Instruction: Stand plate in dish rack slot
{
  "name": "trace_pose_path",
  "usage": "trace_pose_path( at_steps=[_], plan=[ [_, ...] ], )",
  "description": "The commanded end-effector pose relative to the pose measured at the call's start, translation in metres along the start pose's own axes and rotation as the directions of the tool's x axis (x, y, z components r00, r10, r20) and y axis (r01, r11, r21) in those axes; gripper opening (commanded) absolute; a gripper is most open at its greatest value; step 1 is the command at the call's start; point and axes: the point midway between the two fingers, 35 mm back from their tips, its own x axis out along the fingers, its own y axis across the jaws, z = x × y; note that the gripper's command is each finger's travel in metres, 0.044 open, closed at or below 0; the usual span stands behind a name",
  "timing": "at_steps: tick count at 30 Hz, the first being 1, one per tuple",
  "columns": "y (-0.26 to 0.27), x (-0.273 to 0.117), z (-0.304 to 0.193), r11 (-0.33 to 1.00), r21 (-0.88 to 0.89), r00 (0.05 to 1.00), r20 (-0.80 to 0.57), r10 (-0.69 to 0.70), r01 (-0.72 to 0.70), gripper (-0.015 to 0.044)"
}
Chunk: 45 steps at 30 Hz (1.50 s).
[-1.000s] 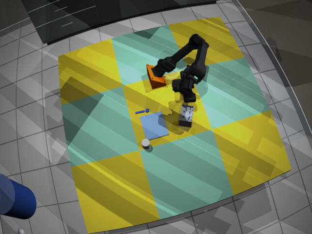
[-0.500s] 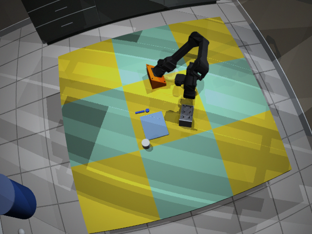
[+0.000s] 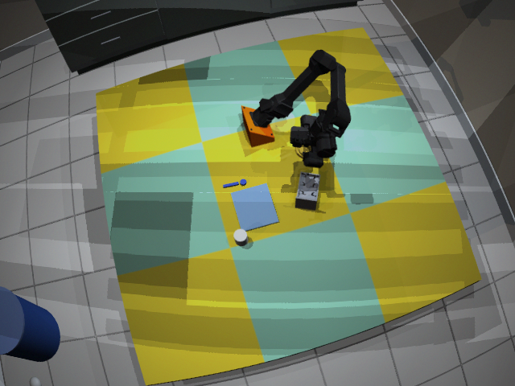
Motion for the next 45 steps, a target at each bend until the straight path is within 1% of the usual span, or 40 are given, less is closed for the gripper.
trace_pose_path(
  at_steps=[1, 12, 24, 35, 45],
  plan=[
    [-0.001, 0.010, 0.005, 0.998, -0.057, 0.995, 0.095, 0.014, -0.008, 0.0000],
    [0.001, 0.031, 0.014, 0.975, -0.219, 0.945, 0.311, 0.100, -0.031, 0.0000],
    [0.008, 0.045, 0.019, 0.916, -0.395, 0.838, 0.477, 0.263, -0.063, 0.0000],
    [0.015, 0.052, 0.016, 0.829, -0.550, 0.707, 0.548, 0.448, -0.099, 0.0000],
    [0.020, 0.053, 0.007, 0.723, -0.677, 0.573, 0.540, 0.616, -0.139, 0.0000]
  ],
)
